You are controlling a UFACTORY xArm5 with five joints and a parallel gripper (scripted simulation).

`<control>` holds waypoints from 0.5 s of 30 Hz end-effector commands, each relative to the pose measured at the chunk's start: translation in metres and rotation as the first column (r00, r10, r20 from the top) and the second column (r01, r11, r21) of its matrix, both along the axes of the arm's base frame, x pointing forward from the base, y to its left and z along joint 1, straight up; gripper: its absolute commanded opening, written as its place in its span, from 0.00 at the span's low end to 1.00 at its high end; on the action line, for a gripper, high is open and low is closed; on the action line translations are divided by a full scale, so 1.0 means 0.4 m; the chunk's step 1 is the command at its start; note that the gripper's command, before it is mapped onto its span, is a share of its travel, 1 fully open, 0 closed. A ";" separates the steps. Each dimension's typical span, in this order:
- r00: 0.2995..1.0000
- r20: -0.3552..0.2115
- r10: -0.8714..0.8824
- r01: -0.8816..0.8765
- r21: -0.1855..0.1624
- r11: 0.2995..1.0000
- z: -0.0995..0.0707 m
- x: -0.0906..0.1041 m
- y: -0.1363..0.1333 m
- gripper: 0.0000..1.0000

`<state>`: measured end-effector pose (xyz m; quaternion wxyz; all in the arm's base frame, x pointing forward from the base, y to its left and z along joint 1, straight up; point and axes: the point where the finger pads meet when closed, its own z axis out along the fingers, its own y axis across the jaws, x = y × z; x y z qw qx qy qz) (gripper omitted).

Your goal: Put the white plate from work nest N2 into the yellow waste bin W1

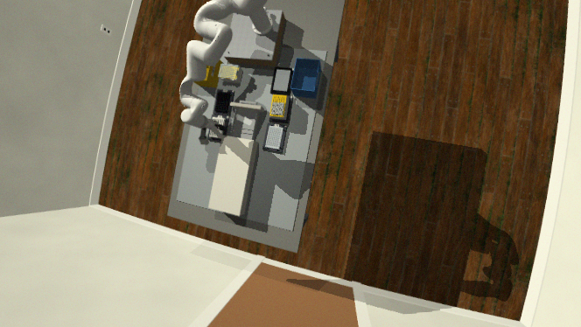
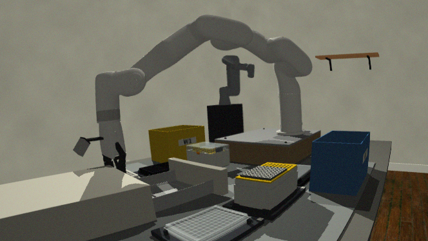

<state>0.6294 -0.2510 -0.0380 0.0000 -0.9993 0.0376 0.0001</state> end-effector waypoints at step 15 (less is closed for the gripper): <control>1.000 0.005 0.000 0.000 -0.002 1.000 0.033 0.004 -0.002 0.00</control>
